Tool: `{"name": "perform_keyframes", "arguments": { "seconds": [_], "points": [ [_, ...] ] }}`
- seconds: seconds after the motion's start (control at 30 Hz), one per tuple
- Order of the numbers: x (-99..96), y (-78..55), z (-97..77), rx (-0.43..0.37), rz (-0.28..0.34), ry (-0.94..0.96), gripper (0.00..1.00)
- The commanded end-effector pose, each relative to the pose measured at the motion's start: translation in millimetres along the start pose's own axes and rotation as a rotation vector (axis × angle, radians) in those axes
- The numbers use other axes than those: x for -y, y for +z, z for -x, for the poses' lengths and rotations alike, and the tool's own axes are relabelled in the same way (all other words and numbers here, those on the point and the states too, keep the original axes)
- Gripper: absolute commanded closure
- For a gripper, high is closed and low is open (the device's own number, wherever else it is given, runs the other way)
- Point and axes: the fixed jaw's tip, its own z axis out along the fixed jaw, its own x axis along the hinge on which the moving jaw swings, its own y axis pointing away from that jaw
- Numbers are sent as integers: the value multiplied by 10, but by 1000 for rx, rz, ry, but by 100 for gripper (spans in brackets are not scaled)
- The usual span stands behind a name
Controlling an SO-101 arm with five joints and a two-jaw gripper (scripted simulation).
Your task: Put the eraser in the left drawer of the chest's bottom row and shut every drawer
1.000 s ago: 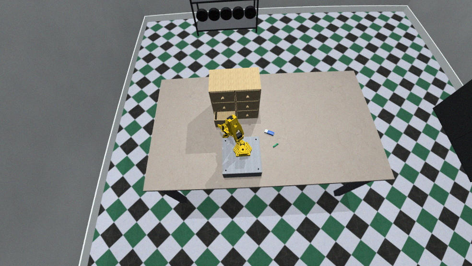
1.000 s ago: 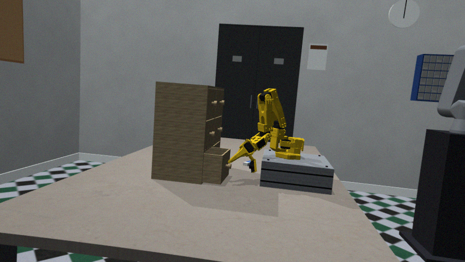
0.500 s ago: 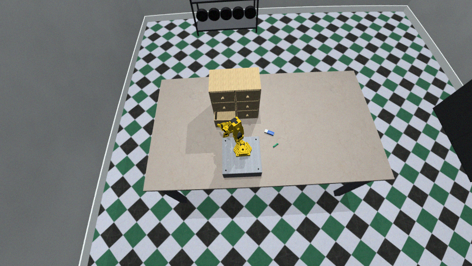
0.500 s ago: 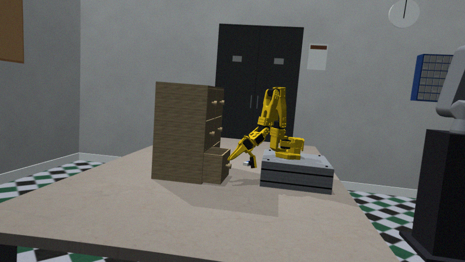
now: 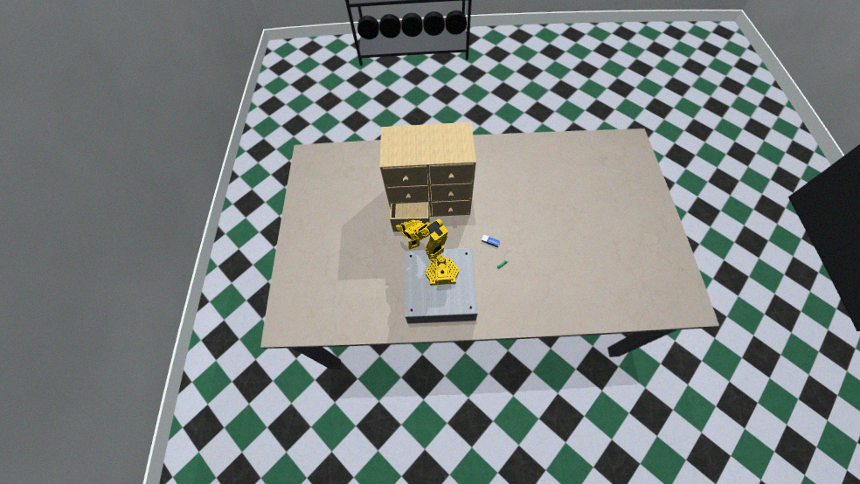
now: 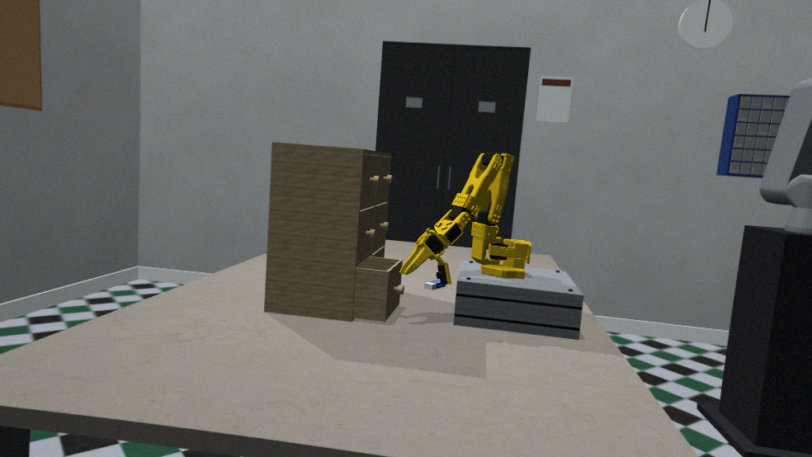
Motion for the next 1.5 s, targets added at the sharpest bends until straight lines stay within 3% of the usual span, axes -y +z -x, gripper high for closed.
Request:
{"name": "perform_keyframes", "arguments": {
  "seconds": [0.0,0.67,1.47],
  "points": [
    [27,-42,-23,31,3,-29,79],
    [23,-321,0,146,27,-143,79],
    [-30,-723,166,283,41,-276,79]
  ]
}}
